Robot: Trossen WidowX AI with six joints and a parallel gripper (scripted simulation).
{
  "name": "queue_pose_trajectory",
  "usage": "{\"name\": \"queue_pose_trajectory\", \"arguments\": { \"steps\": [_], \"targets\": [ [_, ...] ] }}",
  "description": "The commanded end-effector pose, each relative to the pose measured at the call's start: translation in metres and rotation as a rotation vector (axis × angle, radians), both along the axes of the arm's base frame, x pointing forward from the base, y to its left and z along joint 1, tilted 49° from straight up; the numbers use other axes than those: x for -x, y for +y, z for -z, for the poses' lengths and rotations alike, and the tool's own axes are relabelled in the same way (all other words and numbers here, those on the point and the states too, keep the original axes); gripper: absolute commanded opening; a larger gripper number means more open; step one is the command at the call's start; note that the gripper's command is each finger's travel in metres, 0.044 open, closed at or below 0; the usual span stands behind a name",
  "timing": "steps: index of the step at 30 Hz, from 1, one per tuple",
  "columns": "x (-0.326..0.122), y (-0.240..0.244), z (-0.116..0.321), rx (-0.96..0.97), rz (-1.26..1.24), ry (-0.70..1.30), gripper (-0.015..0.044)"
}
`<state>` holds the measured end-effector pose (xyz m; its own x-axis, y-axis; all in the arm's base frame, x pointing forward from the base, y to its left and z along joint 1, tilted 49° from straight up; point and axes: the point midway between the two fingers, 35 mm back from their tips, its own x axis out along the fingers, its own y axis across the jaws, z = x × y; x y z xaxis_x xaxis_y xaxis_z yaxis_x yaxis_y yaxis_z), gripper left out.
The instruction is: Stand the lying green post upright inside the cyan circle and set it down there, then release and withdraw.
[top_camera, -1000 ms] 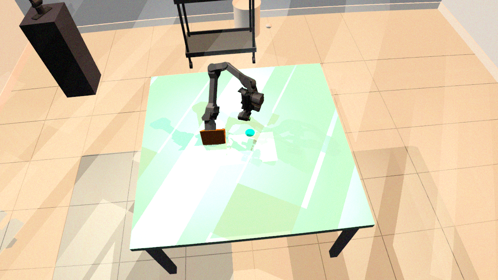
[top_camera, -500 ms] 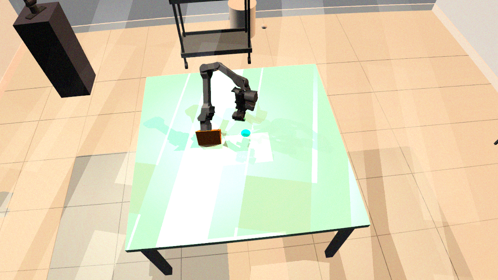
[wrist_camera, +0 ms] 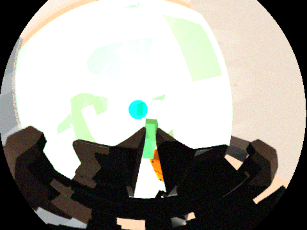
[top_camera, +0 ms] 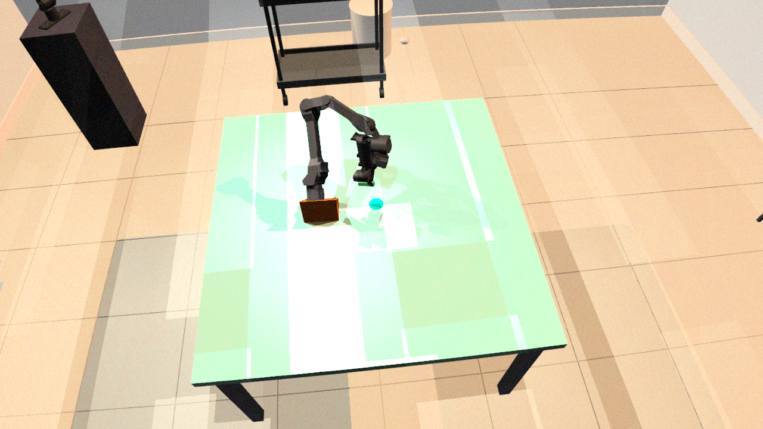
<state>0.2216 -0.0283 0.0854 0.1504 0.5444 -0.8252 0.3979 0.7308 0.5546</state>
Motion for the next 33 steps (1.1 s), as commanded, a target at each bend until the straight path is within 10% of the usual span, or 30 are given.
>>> {"name": "queue_pose_trajectory", "arguments": {
  "steps": [1, 33],
  "targets": [
    [0.0024, 0.0013, -0.0002, 0.029, 0.011, -0.009, 0.0023],
    [0.0114, 0.0055, 0.0016, 0.173, 0.111, -0.093, 0.0023]
  ]
}}
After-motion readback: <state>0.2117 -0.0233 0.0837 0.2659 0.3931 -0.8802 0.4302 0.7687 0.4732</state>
